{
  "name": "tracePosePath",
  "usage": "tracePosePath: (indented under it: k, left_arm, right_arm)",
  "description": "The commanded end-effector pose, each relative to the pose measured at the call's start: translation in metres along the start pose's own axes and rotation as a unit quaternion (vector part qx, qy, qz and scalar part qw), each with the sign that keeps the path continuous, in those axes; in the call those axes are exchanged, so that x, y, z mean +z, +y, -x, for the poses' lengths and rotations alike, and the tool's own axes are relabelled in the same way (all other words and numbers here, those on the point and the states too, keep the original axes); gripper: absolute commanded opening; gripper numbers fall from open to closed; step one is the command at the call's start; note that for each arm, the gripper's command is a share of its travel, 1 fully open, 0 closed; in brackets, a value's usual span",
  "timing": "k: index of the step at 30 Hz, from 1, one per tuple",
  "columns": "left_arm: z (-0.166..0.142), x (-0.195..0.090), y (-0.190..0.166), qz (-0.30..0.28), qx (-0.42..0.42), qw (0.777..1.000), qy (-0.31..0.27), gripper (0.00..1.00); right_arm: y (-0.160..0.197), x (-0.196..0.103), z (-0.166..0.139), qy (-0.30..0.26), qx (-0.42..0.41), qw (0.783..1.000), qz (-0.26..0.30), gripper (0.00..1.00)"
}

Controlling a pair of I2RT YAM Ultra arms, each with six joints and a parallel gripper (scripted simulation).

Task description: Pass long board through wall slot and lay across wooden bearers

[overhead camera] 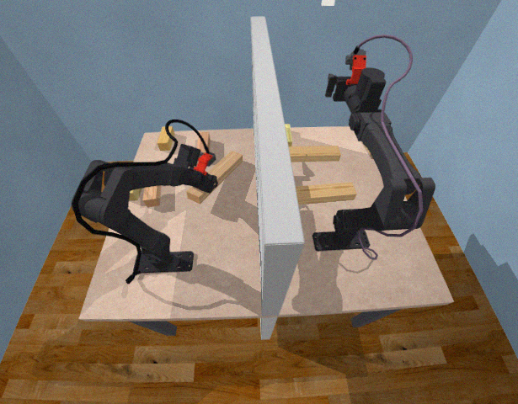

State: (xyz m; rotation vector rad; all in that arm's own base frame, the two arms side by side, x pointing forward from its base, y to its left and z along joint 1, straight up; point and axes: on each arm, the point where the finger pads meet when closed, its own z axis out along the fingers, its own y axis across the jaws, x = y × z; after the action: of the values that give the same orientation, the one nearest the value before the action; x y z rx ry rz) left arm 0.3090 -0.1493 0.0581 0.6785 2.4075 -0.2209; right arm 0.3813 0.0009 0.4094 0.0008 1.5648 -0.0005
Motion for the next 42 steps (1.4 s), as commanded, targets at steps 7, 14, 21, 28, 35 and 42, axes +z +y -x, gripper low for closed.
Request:
tracePosePath:
  k: [7, 14, 21, 28, 35, 42]
  left_arm:
    - [0.022, -0.042, 0.000, -0.064, 0.110, 0.992, 0.014, 0.00]
    - [0.025, -0.064, 0.002, -0.090, 0.149, 0.985, 0.021, 0.00]
    - [0.021, -0.090, -0.001, -0.136, 0.191, 0.971, 0.038, 0.00]
    - [0.019, -0.071, 0.005, -0.171, 0.216, 0.960, 0.050, 0.00]
    - [0.028, -0.070, 0.010, -0.245, 0.281, 0.928, 0.023, 0.00]
    - [0.030, -0.066, 0.016, -0.276, 0.294, 0.915, 0.011, 0.00]
  right_arm:
    - [-0.002, -0.008, 0.011, -0.016, 0.000, 1.000, -0.001, 1.00]
    - [-0.002, -0.008, 0.011, -0.016, 0.000, 1.000, -0.001, 1.00]
    - [-0.002, -0.008, 0.011, -0.016, 0.000, 1.000, -0.001, 1.00]
    - [-0.002, -0.008, 0.011, -0.016, 0.000, 1.000, -0.001, 1.00]
    - [-0.002, -0.008, 0.011, -0.016, 0.000, 1.000, -0.001, 1.00]
    - [-0.002, -0.008, 0.011, -0.016, 0.000, 1.000, -0.001, 1.00]
